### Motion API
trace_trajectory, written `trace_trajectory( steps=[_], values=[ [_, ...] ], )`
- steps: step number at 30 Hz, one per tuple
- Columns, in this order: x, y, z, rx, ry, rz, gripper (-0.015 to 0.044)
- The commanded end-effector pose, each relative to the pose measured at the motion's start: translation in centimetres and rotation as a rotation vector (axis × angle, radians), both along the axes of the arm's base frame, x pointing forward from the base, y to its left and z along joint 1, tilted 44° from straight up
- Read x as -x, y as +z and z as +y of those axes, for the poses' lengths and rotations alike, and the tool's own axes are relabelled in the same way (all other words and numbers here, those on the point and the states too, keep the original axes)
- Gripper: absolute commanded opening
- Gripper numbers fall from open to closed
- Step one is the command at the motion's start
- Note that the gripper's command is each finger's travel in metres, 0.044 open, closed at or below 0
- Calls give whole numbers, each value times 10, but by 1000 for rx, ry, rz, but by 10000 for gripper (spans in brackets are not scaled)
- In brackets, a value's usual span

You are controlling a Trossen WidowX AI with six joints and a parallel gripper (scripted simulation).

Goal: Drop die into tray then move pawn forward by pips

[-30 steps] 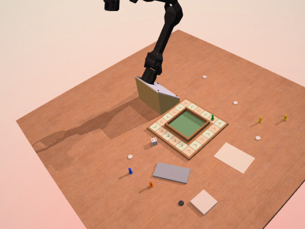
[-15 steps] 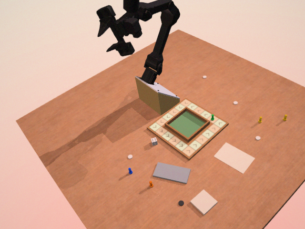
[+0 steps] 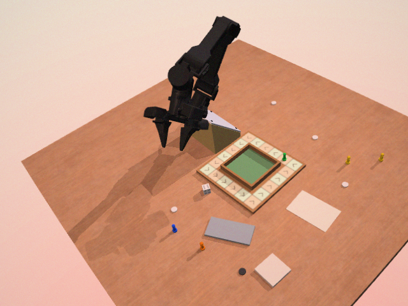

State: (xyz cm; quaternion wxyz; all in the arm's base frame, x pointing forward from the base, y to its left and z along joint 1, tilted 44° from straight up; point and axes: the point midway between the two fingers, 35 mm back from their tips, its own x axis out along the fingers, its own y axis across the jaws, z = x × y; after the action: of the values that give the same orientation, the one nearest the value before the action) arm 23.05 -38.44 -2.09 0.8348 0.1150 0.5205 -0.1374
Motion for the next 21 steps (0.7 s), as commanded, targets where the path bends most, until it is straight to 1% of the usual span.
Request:
trace_trajectory(
  steps=[1,7,13,15,21],
  values=[
    [-19,-45,57,-237,19,38,275],
    [-28,-92,143,-560,15,146,275],
    [-19,-122,229,-861,-25,319,275],
    [-17,-124,239,-893,-32,343,275],
    [-17,-124,239,-893,-32,343,275]
  ],
)
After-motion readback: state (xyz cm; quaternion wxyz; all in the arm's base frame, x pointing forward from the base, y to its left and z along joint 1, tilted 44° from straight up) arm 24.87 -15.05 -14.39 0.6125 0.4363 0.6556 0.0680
